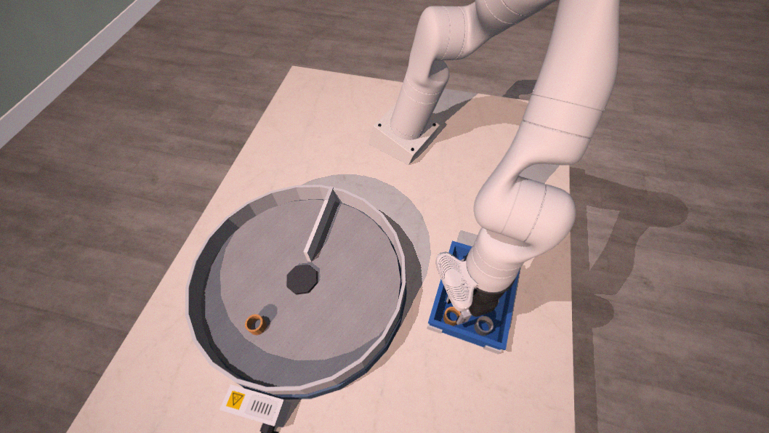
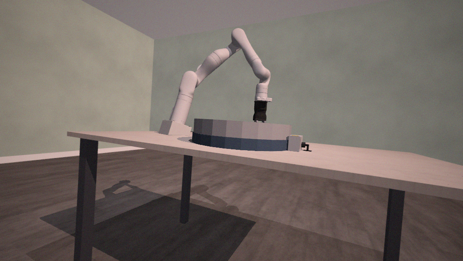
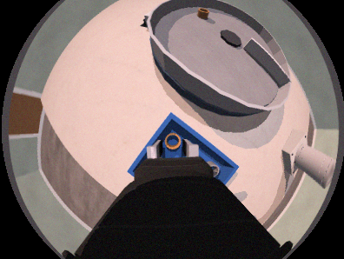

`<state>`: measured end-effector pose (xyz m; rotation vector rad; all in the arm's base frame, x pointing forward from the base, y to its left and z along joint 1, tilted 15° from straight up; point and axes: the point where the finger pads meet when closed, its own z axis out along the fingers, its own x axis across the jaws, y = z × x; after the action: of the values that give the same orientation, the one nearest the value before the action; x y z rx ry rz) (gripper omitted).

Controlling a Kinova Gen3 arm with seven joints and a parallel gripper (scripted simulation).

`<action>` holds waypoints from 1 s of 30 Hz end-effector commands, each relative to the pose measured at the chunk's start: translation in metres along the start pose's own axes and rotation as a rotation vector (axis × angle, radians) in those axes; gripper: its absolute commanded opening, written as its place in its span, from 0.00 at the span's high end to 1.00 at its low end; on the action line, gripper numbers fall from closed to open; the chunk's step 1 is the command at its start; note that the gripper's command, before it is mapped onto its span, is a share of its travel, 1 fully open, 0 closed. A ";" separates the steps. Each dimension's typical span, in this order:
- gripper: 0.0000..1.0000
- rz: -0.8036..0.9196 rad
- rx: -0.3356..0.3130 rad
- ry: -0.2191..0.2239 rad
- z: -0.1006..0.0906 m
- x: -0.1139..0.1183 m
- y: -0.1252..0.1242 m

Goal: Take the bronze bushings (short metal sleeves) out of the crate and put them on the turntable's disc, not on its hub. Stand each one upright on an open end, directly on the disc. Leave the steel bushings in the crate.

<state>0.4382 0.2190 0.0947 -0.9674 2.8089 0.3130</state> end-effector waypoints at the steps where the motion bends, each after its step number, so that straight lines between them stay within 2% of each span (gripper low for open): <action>1: 0.24 0.001 0.000 0.000 0.002 0.000 0.000; 11: 0.24 0.001 0.000 0.000 0.016 0.000 0.000; 30: 0.24 0.001 0.000 0.000 0.017 0.000 0.000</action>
<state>0.4391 0.2227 0.0777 -0.9673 2.8111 0.3125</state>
